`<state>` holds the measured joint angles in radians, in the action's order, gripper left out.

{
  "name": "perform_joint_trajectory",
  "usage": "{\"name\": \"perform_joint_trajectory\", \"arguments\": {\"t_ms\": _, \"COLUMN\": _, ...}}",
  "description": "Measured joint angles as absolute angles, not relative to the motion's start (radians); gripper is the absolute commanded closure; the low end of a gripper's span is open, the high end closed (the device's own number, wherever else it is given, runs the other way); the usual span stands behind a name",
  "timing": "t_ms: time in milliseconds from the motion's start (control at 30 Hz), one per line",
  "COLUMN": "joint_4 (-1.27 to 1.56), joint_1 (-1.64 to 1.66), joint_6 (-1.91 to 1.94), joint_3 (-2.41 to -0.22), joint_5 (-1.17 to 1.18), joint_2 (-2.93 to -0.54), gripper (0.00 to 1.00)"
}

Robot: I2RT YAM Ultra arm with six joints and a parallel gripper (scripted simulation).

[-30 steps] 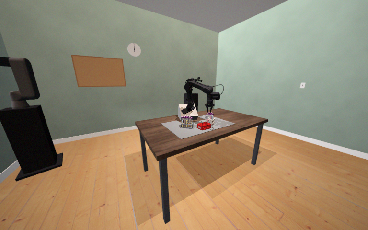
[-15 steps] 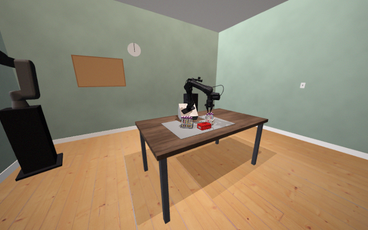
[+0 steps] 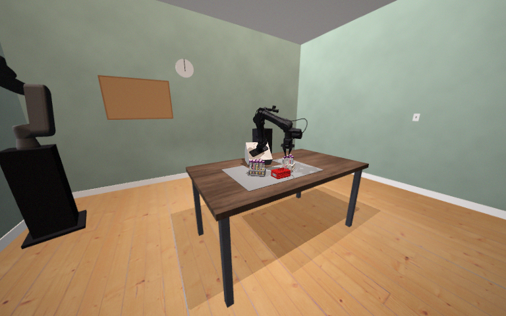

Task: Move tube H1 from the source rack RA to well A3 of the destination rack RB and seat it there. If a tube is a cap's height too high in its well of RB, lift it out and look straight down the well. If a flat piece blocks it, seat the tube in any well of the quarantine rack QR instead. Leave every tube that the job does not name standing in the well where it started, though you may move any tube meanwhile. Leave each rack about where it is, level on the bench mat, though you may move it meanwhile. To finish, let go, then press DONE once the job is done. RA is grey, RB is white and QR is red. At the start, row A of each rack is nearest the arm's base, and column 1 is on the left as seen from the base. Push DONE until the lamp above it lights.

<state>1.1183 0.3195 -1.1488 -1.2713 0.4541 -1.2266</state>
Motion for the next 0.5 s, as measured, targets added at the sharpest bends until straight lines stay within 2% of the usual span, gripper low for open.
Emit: {"name": "perform_joint_trajectory", "arguments": {"t_ms": 500, "joint_4": 1.073, "joint_1": 0.296, "joint_6": -1.122, "joint_3": -1.237, "joint_5": 0.437, "joint_2": -1.221, "gripper": 1.00}}
